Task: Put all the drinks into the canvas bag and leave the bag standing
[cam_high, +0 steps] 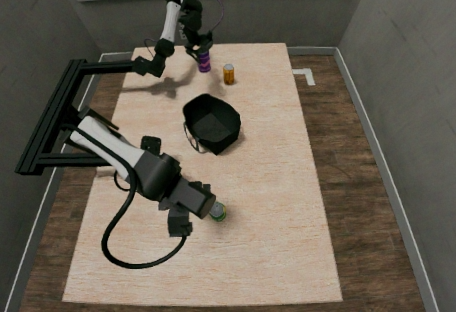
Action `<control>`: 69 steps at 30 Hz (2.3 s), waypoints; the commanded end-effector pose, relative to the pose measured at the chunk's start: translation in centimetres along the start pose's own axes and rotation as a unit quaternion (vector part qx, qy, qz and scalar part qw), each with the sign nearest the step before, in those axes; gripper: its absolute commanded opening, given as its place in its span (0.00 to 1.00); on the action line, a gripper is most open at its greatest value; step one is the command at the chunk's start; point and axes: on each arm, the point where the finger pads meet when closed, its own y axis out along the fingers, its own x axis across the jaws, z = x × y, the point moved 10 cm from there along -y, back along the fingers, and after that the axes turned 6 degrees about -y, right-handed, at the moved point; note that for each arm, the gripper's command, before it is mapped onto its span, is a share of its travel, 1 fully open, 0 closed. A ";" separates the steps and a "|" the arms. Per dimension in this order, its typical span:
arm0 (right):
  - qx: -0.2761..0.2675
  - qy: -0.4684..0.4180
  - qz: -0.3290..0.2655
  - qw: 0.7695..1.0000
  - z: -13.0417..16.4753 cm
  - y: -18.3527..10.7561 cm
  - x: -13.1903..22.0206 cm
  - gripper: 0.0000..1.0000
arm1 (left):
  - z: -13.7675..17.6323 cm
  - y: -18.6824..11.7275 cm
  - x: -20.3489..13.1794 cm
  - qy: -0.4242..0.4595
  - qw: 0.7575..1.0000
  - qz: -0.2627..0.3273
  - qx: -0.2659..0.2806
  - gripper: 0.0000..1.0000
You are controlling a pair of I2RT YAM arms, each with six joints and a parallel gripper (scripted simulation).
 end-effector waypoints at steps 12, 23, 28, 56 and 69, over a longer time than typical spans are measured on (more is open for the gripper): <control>-0.011 0.001 -0.010 1.000 -0.3 -0.9 0.0 1.00 | -4.4 0.5 -2.7 -0.036 0.998 0.016 -0.041 0.70; -0.011 0.001 -0.010 1.000 -0.3 -0.9 0.0 1.00 | -4.7 0.2 -2.9 -0.032 0.998 0.017 -0.047 0.70; -0.011 0.001 -0.010 1.000 -0.3 -0.9 0.0 1.00 | -4.7 0.1 -2.8 -0.033 0.998 0.018 -0.048 0.70; -0.011 0.001 -0.010 1.000 -0.3 -0.9 0.0 1.00 | -9.6 3.5 -8.4 -0.041 0.999 0.009 -0.034 0.70; -0.011 0.001 -0.010 1.000 -0.3 -0.9 0.0 1.00 | -11.2 3.3 -9.3 -0.052 0.998 0.014 -0.045 0.70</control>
